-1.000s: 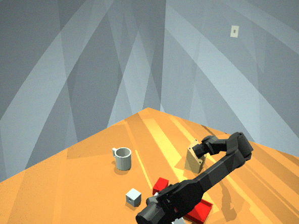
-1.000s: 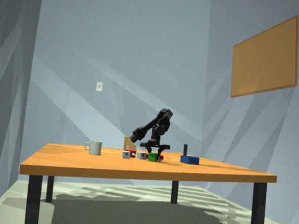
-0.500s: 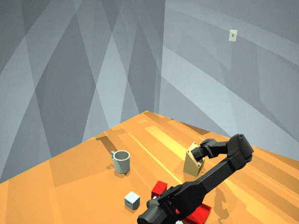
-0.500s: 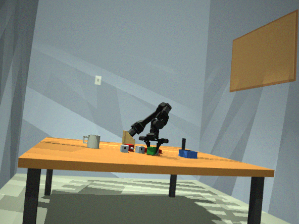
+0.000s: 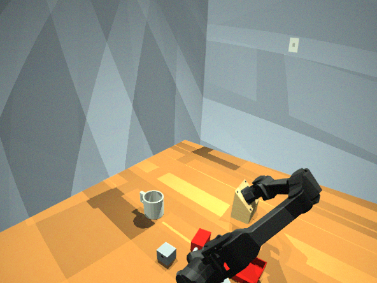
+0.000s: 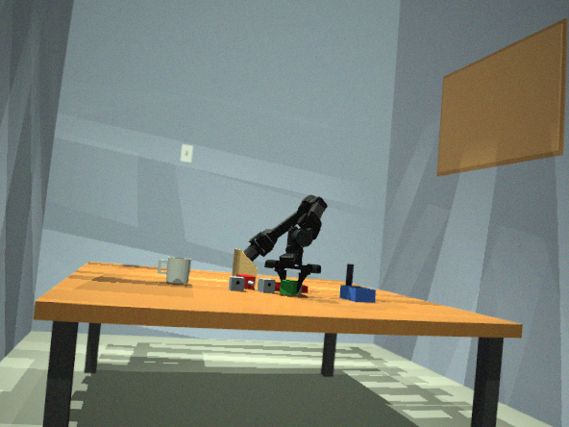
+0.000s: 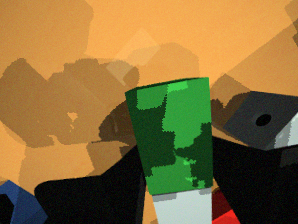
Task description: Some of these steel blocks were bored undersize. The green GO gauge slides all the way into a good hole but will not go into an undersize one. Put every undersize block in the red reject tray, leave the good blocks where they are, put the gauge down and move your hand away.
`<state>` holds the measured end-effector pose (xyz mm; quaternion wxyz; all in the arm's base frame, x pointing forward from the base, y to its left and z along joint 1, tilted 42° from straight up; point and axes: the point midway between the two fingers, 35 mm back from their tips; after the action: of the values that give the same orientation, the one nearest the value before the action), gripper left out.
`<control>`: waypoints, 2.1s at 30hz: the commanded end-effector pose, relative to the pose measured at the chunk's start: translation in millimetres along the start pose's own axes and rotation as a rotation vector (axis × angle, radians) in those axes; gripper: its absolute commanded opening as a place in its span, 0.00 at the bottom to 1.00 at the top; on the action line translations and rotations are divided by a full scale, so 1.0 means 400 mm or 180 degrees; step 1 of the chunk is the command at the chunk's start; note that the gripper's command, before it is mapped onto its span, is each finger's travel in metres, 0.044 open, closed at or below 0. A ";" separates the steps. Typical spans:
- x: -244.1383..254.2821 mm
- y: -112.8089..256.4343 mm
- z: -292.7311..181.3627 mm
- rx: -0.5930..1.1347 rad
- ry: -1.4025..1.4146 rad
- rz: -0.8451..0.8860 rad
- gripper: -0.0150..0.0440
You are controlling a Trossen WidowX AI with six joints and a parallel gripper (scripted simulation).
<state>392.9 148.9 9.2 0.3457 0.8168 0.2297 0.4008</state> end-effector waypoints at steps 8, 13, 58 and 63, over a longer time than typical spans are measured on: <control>-0.001 0.002 -0.011 -0.0004 -0.0011 0.0017 0.25; -0.001 0.002 -0.013 -0.0005 -0.0010 0.0017 0.25; 0.006 0.003 0.038 -0.0009 -0.0007 0.0018 0.25; 0.006 0.004 0.048 -0.0010 -0.0005 0.0018 0.25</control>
<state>405.8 145.2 2.1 0.3437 0.8197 0.2287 0.3971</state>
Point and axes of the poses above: the point midway between the two fingers, 35 mm back from their tips, its own y axis back along the fingers, its own x axis across the jaws, z = x × y, and after that the axes turned 8 degrees about -y, right-handed
